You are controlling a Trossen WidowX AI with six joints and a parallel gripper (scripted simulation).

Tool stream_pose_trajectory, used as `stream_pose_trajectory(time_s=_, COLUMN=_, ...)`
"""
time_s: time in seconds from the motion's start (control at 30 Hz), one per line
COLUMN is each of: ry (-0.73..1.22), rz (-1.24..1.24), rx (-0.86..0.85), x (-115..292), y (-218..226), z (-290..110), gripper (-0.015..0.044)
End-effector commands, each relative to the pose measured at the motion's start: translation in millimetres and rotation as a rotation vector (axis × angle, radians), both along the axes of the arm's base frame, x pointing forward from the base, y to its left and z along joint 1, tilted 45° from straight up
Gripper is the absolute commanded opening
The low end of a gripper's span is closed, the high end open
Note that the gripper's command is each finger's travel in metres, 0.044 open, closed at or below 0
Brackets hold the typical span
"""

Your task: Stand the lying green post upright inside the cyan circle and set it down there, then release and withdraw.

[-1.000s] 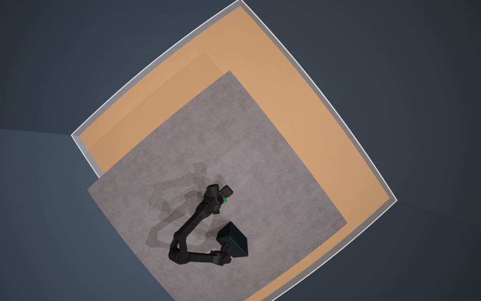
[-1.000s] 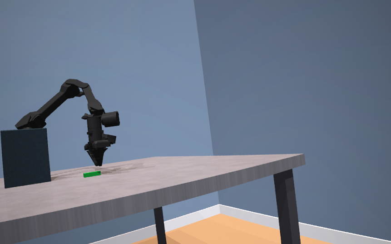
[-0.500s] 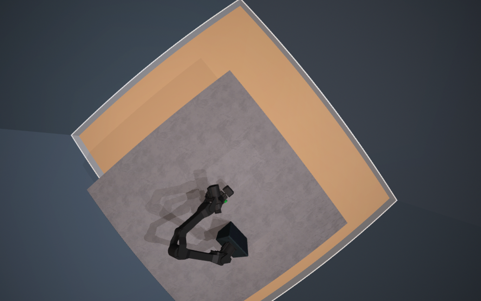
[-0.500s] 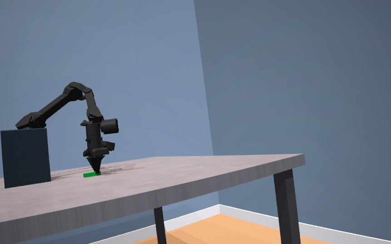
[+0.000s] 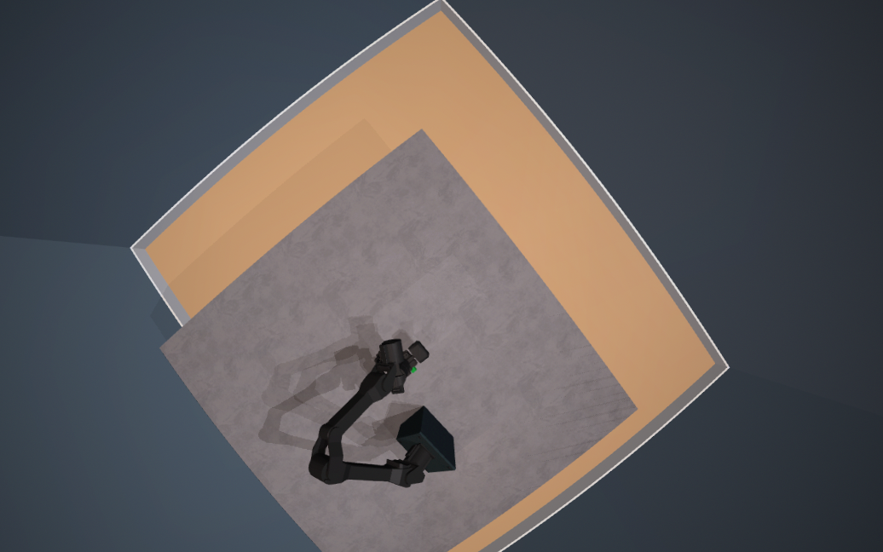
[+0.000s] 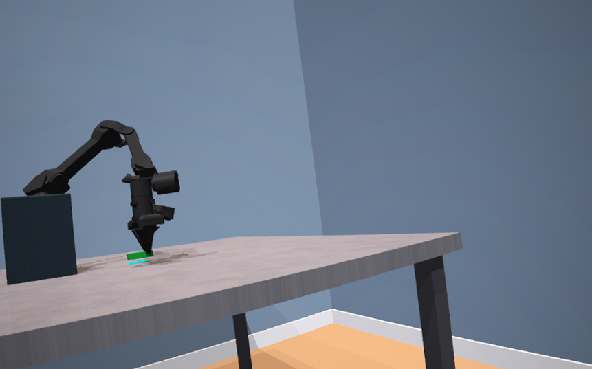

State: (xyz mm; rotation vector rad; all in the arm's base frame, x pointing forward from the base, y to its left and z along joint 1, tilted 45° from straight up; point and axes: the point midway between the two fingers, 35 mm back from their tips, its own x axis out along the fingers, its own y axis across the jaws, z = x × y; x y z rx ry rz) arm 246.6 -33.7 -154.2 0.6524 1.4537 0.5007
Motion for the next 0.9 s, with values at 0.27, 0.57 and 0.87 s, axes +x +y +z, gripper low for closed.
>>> stream_pose_trajectory(time_s=0.27, ry=-0.003, rz=0.008, rx=-0.007, x=0, y=-27, z=24, gripper=0.0023)
stream_pose_trajectory(time_s=0.57, ry=-0.011, rz=0.018, rx=0.004, x=-3, y=-45, z=45, gripper=0.0023)
stream_pose_trajectory(time_s=0.87, ry=-0.023, rz=0.030, rx=0.018, x=-8, y=-61, z=67, gripper=0.0023)
